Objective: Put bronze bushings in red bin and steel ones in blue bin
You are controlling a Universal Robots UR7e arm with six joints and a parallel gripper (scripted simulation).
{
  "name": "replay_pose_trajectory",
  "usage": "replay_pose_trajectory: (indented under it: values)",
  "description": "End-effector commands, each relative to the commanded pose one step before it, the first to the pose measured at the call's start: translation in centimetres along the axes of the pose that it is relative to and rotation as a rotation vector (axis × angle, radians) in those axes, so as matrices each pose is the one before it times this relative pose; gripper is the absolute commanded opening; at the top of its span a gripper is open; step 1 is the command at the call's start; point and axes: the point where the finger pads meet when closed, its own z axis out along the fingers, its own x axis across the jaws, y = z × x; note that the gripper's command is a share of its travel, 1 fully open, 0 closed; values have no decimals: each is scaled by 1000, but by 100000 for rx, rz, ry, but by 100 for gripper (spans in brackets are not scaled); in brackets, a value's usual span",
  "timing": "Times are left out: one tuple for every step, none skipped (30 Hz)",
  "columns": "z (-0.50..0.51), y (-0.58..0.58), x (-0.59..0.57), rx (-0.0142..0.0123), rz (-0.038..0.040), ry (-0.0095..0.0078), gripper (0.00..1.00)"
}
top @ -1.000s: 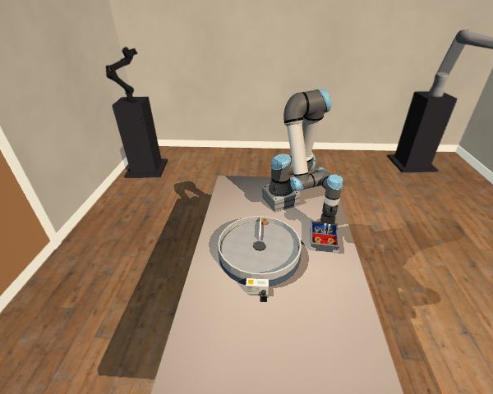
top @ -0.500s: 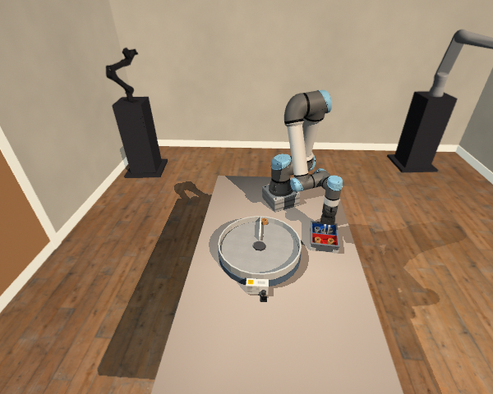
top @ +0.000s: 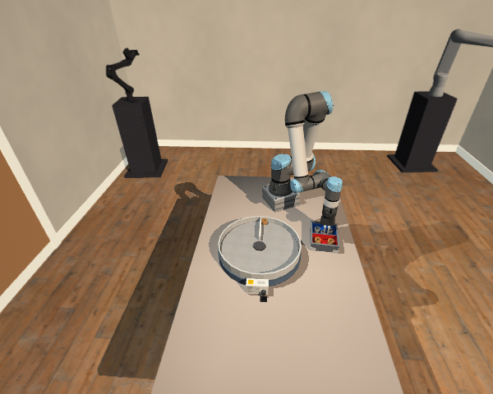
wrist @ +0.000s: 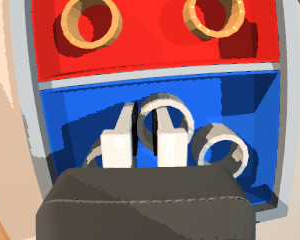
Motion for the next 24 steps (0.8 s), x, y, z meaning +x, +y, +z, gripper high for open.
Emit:
replay_pose_trajectory:
  values:
    - [-31,-35,-24,111,3,-79,0]
    - [6,0,0,2,0,-1,0]
    - [6,0,0,2,0,-1,0]
    - [6,0,0,2,0,-1,0]
    - [6,0,0,2,0,-1,0]
    - [0,0,0,0,0,0,0]
    - [0,0,0,0,0,0,0]
    - [0,0,0,0,0,0,0]
    - [0,0,0,0,0,0,0]
    - [0,0,0,0,0,0,0]
    - [-4,0,0,-2,0,1,42]
    - [0,0,0,0,0,0,42]
    - [0,0,0,0,0,0,42]
    - [0,0,0,0,0,0,42]
    - [0,0,0,0,0,0,42]
    - [0,0,0,0,0,0,42]
    - [0,0,0,0,0,0,42]
    - [0,0,0,0,0,0,42]
    - [0,0,0,1,0,-1,42]
    - [0,0,0,0,0,0,42]
    - [0,0,0,0,0,0,42]
    - [0,0,0,0,0,0,42]
    - [0,0,0,0,0,0,42]
    - [0,0,0,0,0,0,42]
